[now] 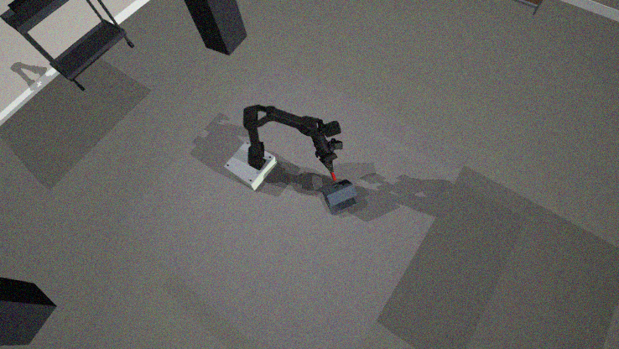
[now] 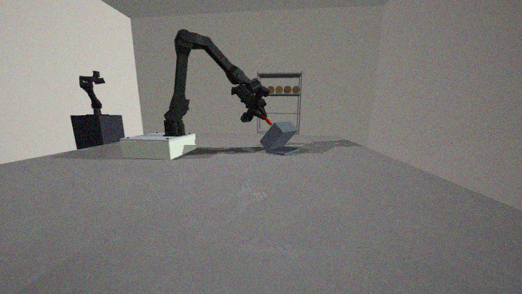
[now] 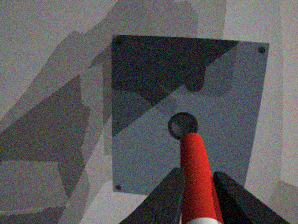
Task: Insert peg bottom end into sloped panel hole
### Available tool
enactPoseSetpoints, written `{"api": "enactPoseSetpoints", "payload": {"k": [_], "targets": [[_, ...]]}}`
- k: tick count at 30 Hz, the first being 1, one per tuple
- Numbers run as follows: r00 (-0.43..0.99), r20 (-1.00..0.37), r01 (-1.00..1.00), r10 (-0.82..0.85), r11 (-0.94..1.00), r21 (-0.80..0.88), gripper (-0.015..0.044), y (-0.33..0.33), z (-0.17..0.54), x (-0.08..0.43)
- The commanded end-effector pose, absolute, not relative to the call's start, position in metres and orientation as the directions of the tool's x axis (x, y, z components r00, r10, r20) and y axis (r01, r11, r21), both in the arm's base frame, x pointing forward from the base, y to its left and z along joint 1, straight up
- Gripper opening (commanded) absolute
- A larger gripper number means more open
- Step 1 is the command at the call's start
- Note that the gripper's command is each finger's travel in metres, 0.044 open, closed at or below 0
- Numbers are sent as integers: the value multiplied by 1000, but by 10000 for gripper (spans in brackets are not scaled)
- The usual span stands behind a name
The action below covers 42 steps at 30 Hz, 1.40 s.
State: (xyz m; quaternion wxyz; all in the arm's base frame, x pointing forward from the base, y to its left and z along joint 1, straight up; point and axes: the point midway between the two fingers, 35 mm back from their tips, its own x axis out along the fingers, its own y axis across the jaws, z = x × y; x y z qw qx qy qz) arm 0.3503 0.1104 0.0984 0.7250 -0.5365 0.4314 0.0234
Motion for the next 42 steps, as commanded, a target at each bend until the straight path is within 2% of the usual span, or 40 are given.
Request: {"api": "enactPoseSetpoints", "payload": {"k": [1, 42], "targets": [[619, -652, -499, -437, 422, -757, 0, 108, 92, 351], [629, -645, -484, -435, 430, -762, 0, 98, 81, 366]]}}
